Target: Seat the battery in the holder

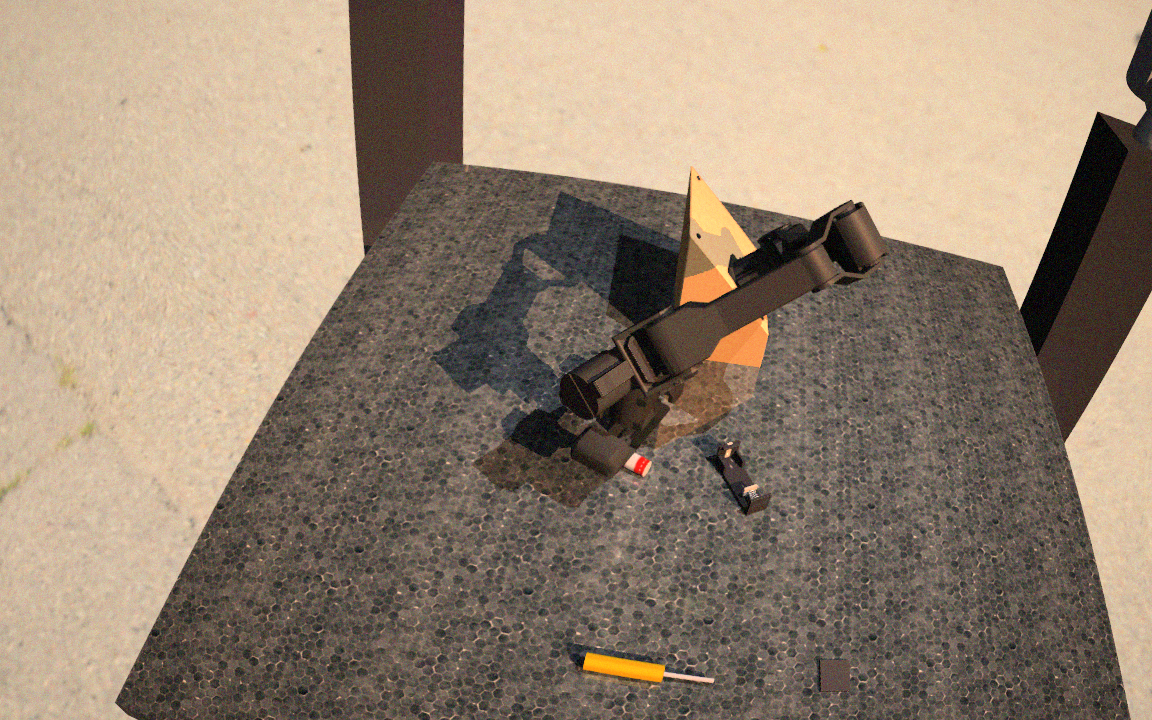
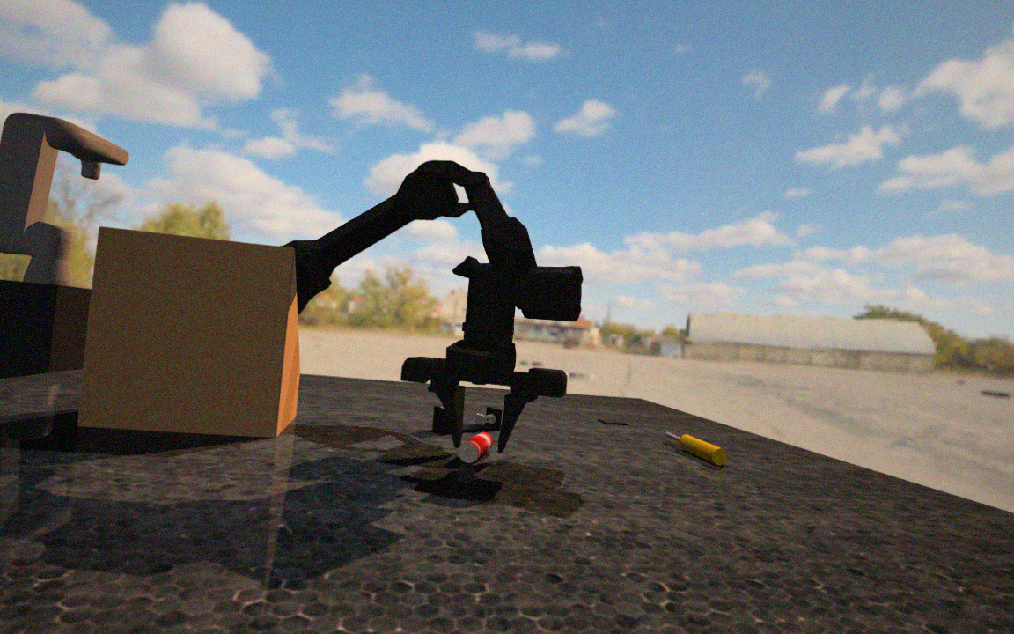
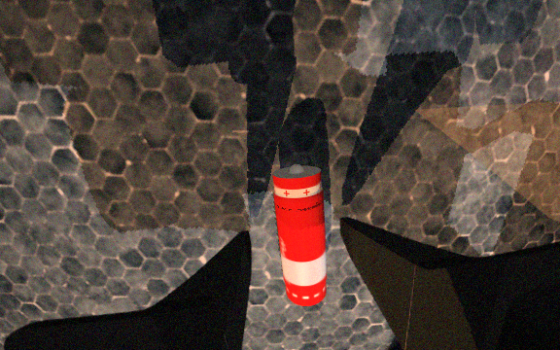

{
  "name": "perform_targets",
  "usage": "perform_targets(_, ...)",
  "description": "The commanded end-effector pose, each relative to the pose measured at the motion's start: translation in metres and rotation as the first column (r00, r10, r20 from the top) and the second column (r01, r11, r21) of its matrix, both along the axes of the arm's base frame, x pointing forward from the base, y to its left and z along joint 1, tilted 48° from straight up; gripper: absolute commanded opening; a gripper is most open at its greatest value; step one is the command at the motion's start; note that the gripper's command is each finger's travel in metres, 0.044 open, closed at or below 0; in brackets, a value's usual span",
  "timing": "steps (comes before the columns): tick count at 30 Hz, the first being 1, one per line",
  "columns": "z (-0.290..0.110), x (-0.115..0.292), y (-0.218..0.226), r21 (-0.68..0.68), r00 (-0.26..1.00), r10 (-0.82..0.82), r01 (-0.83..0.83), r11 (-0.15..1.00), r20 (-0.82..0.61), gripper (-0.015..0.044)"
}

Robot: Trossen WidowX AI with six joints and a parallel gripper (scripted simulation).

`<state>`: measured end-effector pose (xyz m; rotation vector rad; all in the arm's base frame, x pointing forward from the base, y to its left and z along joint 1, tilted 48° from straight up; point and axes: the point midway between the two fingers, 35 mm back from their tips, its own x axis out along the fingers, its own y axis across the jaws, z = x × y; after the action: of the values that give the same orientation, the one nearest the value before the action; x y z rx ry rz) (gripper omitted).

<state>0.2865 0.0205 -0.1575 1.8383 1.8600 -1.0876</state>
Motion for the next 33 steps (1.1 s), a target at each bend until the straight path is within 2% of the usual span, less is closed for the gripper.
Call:
perform_targets(1,-0.003,-0.003,0.005,0.006,1.0,-0.003,0.003,1.0,-0.009,0.0238)
perform_targets(5,-0.003,-0.003,0.005,0.006,1.0,-0.003,0.003,1.0,-0.009,0.0133)
perform_targets(13,-0.003,-0.003,0.005,0.006,1.0,-0.003,0.003,1.0,-0.009,0.008)
perform_targets(18,0.002,-0.001,0.001,0.008,1.0,-0.012,0.012,1.0,0.002,0.0076)
perform_targets(27,0.031,0.004,-0.031,0.004,1.0,-0.003,0.003,1.0,-0.008,0.0076)
perform_targets(33,0.054,0.009,-0.019,-0.017,0.994,-0.073,0.072,0.997,-0.08,0.0076)
